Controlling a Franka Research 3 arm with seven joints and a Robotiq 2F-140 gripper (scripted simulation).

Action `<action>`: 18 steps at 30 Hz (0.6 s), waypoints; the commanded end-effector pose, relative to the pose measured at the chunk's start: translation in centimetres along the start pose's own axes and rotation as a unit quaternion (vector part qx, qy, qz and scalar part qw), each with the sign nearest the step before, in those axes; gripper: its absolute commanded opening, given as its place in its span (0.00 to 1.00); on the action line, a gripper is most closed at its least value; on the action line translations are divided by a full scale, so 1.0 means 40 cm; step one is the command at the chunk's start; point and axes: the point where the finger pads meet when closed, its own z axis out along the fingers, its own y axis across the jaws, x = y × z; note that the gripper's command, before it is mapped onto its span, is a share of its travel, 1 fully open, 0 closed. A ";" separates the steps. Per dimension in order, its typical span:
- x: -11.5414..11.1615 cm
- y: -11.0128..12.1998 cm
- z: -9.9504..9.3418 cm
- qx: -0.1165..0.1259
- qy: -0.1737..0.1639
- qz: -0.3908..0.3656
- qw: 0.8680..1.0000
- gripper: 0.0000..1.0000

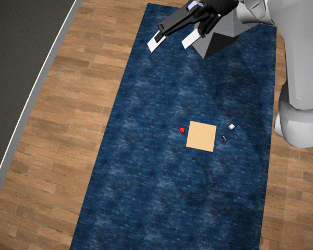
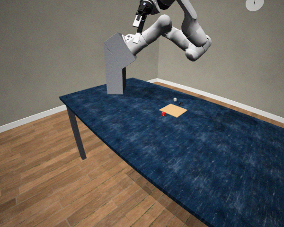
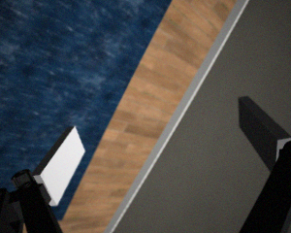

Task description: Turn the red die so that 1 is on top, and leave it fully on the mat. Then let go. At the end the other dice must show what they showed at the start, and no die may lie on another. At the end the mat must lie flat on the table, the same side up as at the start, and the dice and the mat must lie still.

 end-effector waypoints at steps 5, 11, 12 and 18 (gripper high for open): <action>0.000 0.000 0.000 0.000 0.000 0.000 1.000 1.00; 0.000 0.000 0.000 0.000 0.000 0.000 1.000 1.00; 0.000 0.000 0.000 0.000 0.000 0.000 1.000 1.00; 0.003 0.000 0.004 0.002 0.001 0.000 1.000 1.00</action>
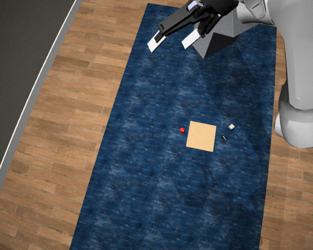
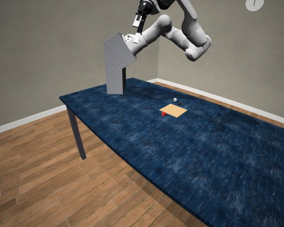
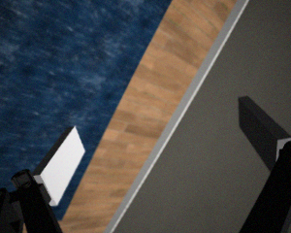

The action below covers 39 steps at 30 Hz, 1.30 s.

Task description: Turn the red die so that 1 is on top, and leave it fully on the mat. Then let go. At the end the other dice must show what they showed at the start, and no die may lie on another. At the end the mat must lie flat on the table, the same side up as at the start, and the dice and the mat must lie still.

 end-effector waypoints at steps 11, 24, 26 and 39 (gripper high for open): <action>0.413 -0.159 0.390 0.197 0.108 -0.014 0.974 1.00; 0.637 -0.333 0.538 0.271 0.137 -0.017 0.952 1.00; 0.637 -0.333 0.538 0.271 0.137 -0.017 0.952 1.00; 0.637 -0.333 0.538 0.271 0.137 -0.017 0.952 1.00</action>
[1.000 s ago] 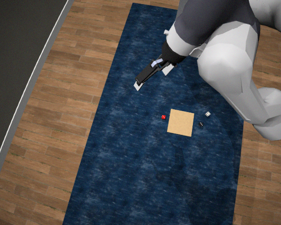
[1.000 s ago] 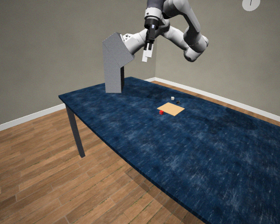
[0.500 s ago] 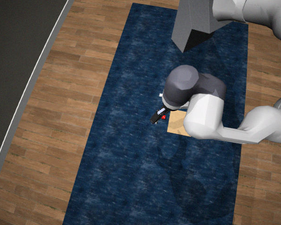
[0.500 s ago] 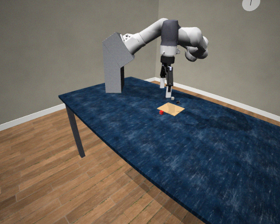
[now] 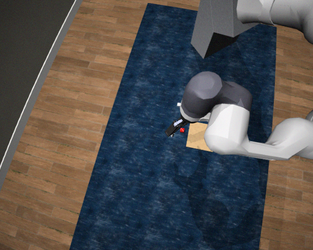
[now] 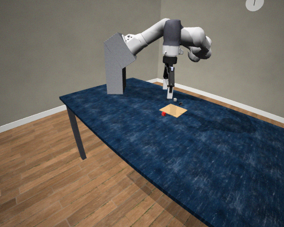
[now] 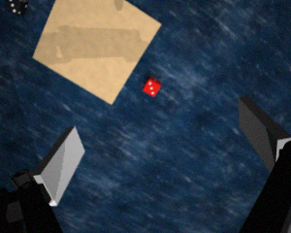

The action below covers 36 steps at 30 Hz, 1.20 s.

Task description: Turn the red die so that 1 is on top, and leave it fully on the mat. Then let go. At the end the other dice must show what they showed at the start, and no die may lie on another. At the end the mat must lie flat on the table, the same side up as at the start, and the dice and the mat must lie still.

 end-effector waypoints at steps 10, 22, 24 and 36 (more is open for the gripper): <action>-0.002 0.002 0.000 -0.001 -0.001 0.010 1.000 1.00; -0.002 0.002 0.009 -0.001 -0.002 0.010 1.000 1.00; -0.003 0.003 0.026 -0.001 -0.002 0.010 1.000 1.00; -0.005 0.008 0.188 -0.001 -0.002 0.010 1.000 1.00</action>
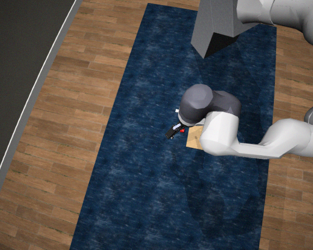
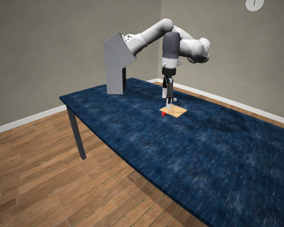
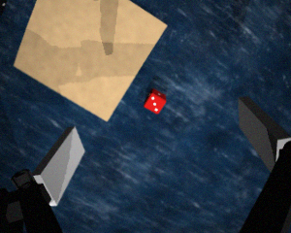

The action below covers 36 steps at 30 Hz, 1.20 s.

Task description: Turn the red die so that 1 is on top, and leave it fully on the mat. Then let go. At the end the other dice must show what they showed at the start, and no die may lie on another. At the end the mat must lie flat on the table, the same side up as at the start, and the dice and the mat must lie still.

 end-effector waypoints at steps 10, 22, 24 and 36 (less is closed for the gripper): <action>-0.006 0.021 0.086 -0.011 -0.004 0.008 1.000 1.00; -0.006 0.021 0.086 -0.011 -0.004 0.008 1.000 1.00; -0.006 0.021 0.086 -0.011 -0.004 0.008 1.000 1.00; -0.006 0.021 0.086 -0.011 -0.004 0.008 1.000 1.00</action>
